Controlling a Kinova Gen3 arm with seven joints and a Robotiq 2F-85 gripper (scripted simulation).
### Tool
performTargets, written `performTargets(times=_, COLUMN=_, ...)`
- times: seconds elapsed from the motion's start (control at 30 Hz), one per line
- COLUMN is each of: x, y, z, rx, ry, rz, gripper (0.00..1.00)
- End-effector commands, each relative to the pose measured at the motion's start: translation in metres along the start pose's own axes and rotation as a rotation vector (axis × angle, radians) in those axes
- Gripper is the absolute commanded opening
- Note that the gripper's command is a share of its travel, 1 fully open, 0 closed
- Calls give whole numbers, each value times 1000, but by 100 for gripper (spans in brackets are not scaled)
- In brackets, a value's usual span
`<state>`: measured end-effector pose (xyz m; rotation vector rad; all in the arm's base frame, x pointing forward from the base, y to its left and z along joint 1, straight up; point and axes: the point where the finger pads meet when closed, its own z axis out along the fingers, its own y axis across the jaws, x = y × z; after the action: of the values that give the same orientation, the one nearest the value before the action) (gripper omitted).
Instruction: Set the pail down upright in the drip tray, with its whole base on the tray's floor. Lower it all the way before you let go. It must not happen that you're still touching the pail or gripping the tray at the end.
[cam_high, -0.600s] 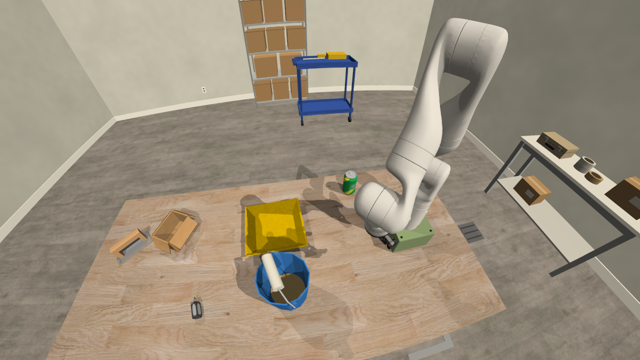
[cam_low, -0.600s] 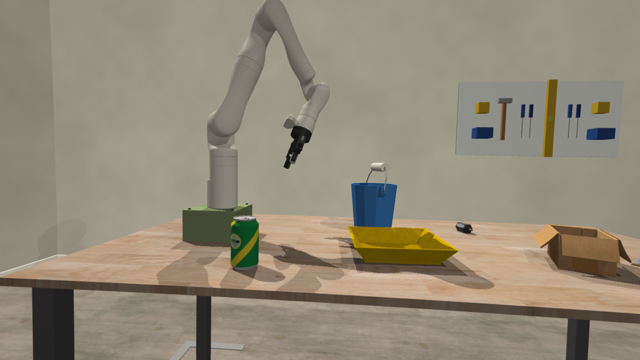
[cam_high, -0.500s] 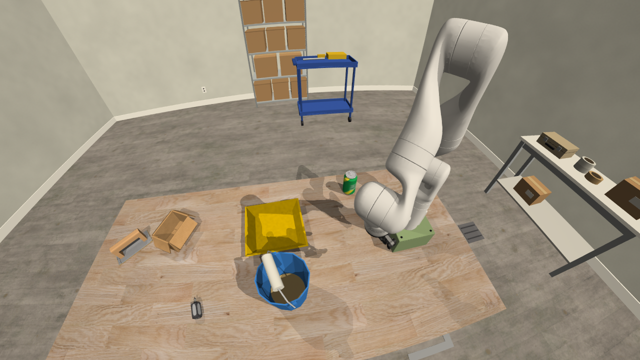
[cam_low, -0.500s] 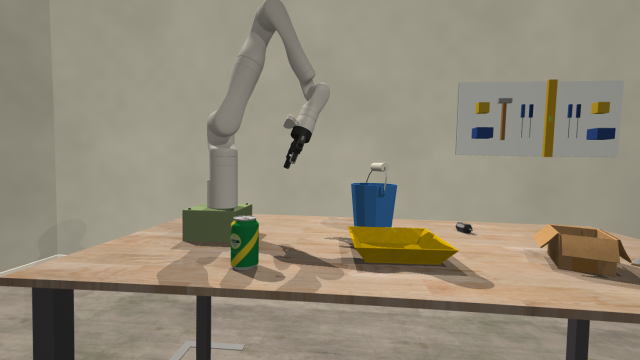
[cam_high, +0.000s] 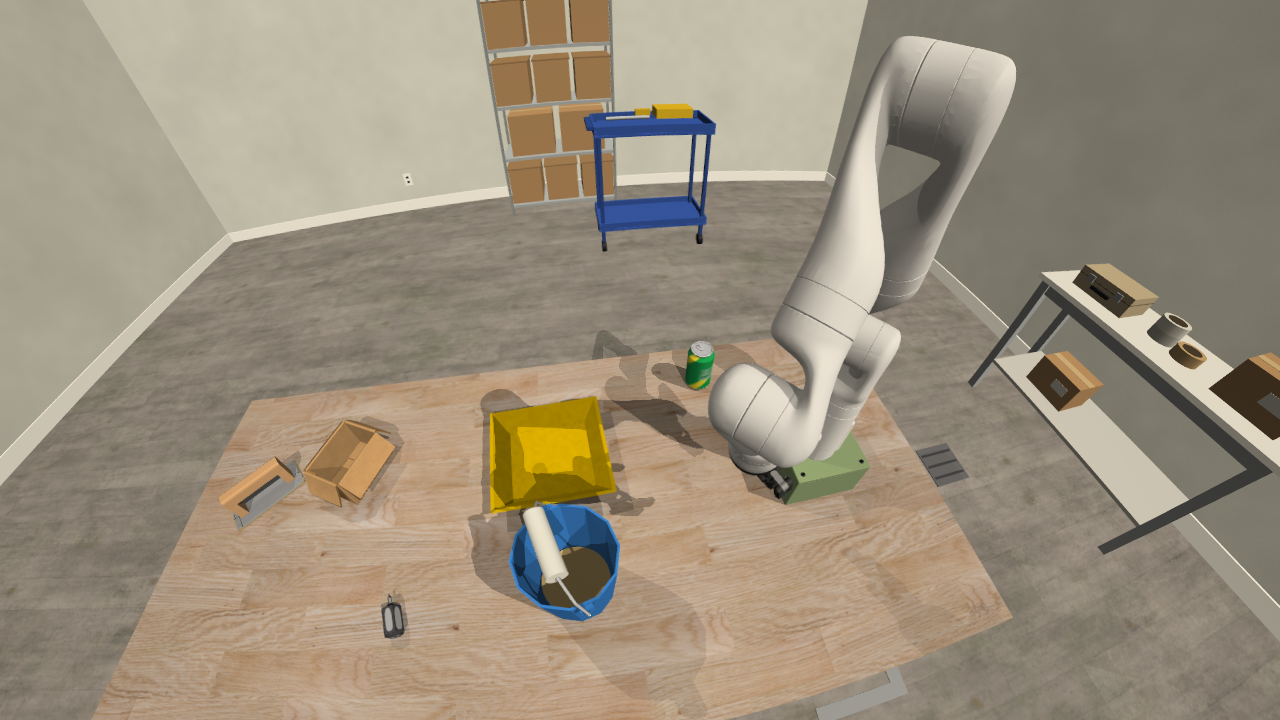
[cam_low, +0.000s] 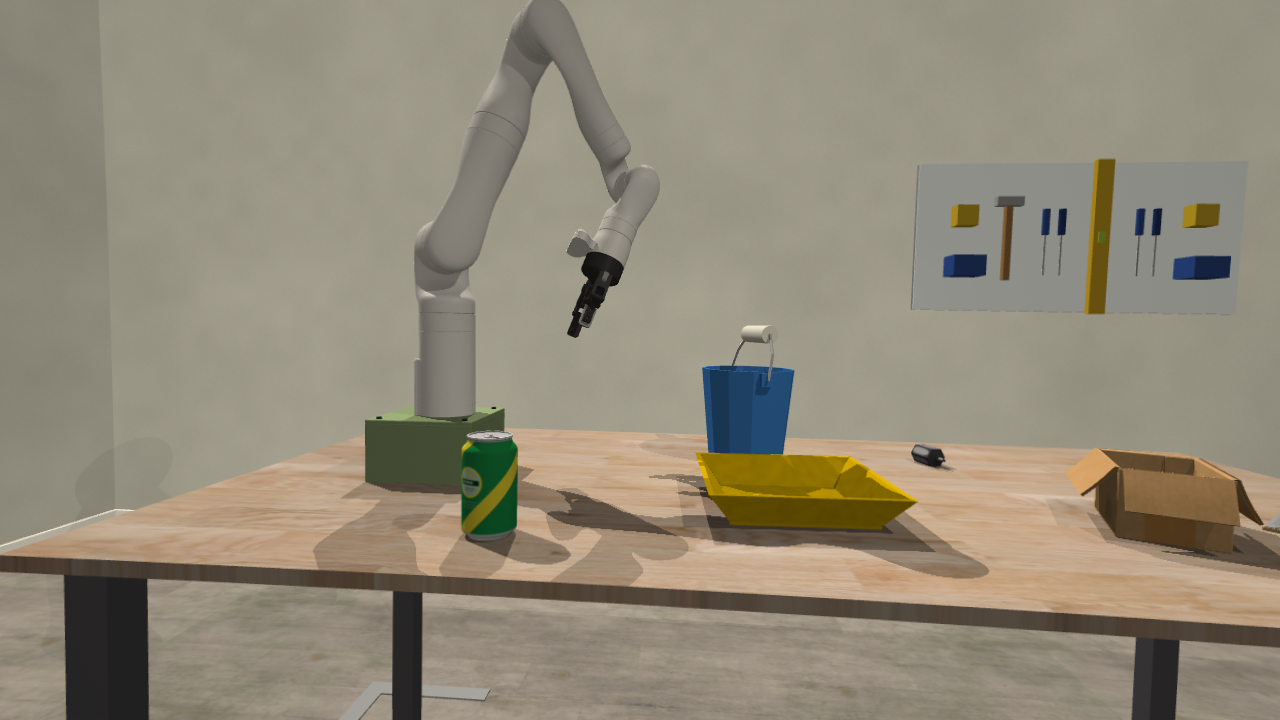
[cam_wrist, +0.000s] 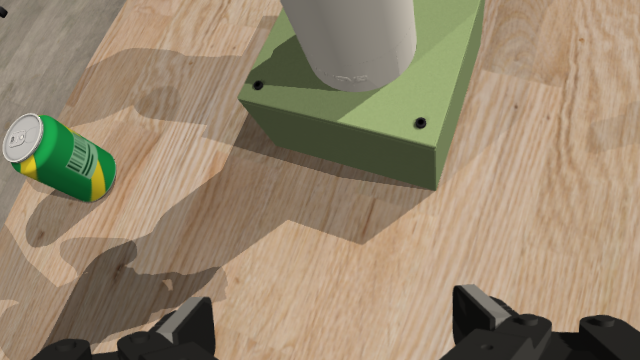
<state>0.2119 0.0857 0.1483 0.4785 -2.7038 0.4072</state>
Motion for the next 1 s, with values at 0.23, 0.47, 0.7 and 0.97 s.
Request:
performTargets(times=0.23, x=-10, y=1, z=-5, rx=-15, ry=-7, rz=56, gripper=100)
performTargets(times=0.47, x=-37, y=4, z=-20, rx=-58, ry=-22, rz=214, gripper=100)
performTargets(times=0.7, x=-79, y=3, z=-44, rx=-123, ry=-42, rz=453, gripper=100)
performTargets(times=0.97, x=-134, y=-6, z=-76, rx=-210, ry=-65, rz=758, gripper=100)
